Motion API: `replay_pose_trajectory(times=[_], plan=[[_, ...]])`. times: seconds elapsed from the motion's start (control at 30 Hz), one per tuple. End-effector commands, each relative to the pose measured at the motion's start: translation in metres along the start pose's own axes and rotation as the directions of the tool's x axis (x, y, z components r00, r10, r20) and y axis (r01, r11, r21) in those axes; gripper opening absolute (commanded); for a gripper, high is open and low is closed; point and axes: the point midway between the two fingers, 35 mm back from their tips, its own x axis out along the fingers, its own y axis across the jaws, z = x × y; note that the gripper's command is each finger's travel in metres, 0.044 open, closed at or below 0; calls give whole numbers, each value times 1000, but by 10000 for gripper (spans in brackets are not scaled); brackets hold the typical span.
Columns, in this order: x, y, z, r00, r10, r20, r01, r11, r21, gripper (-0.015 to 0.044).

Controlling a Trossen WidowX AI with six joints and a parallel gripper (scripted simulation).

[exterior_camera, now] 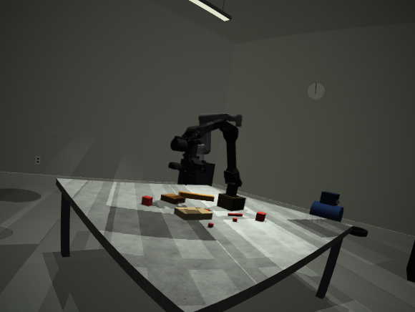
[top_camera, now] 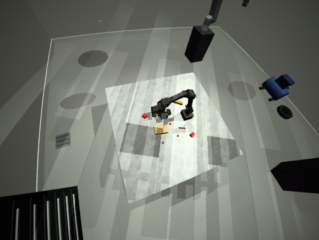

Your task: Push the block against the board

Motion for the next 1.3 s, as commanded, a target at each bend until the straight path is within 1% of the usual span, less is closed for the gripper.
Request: replay_pose_trajectory(times=[0.0,0.47,0.57,0.73,0.9,1.1,1.27], plan=[[0,0,0,1000,3,0,-3,1000,-1,0],[0,0,0,1000,3,0,-3,1000,-1,0],[1,-1,-3,1000,0,0,0,1000,31,0],[4,-3,-19,1000,0,1,0,983,186,0],[9,-6,-35,1000,0,2,-1,937,348,0],[13,-7,-56,1000,-1,4,-1,848,530,0],[18,-8,-73,1000,-1,2,0,744,668,0]])
